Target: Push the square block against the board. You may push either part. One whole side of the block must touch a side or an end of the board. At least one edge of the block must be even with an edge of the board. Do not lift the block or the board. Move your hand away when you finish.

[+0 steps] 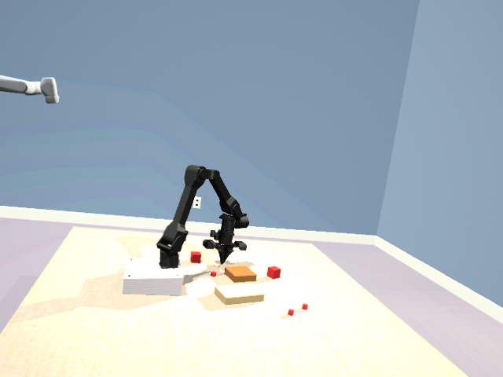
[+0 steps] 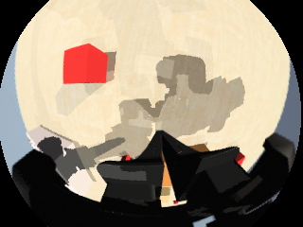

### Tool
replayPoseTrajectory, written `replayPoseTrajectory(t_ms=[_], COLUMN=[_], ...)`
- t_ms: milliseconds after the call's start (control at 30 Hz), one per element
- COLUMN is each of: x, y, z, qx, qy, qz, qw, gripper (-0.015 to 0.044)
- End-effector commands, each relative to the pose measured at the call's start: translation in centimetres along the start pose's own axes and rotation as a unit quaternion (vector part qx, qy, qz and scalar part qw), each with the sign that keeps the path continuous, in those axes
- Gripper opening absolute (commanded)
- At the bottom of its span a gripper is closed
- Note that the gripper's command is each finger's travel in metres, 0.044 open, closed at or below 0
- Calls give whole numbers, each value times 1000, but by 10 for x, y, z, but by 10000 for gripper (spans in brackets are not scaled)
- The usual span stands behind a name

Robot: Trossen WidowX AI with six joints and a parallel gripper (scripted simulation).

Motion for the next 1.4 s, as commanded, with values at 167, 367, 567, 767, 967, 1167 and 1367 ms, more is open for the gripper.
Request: replayPoseTrajectory(t_ms=[167, 367, 567, 767, 967, 1167, 1367], x=[-3, 1, 8, 16, 28, 41, 51], y=[-6, -23, -42, -61, -80, -98, -114], z=[-35, -37, -39, -40, -41, -42, -42], qx=[22, 20, 18, 17, 16, 15, 12], qy=[-16, -17, -18, -19, -20, -21, -21], qz=[3, 94, 196, 295, 389, 477, 562], qw=[1000, 995, 980, 955, 921, 878, 827], gripper=[0, 0, 0, 0, 0, 0, 0])
Point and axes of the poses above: the point midway between the two fingers, 35 mm back from their tips, its own z axis out along the fingers, its own y axis across the jaws, x = y × z, the point moved 5 cm from there along -z, back along the fingers, and after that the axes turned 13 degrees about z, right-handed, at the moved point
